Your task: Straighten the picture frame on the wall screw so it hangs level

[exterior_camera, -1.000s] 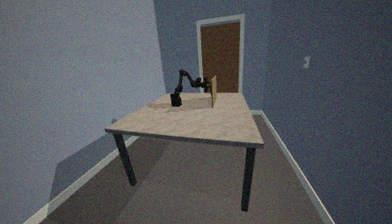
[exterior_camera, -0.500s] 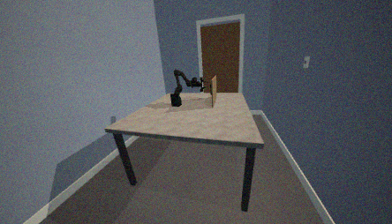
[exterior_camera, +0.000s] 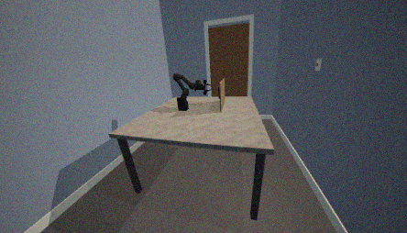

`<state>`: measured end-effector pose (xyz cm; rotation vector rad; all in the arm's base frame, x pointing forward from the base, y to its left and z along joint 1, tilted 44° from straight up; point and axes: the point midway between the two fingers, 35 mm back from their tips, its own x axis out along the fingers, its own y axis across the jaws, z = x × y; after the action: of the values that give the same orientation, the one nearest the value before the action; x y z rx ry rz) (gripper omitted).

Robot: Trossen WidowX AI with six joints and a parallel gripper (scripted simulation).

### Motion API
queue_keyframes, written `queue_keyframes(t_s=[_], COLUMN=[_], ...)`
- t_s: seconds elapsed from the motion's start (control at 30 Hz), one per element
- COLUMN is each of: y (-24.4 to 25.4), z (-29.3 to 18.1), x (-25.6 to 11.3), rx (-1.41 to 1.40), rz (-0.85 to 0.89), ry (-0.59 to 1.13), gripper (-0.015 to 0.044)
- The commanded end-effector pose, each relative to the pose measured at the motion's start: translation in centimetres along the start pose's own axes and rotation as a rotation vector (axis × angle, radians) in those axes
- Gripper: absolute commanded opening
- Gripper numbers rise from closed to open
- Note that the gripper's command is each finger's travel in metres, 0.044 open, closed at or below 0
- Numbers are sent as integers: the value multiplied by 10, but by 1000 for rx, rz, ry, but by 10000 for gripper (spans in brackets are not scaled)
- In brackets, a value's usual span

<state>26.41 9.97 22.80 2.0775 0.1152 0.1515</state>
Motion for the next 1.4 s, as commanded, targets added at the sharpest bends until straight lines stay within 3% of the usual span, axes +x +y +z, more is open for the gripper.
queue_keyframes(t_s=[0.0, 0.3, 1.37], y=[13, 29, 29], z=[-4, 8, 8], x=[-23, -72, -73], rx=[-7, -20, -20], rz=[5, 2, 2], ry=[-2, -7, -7], gripper=[260, 260, 260])
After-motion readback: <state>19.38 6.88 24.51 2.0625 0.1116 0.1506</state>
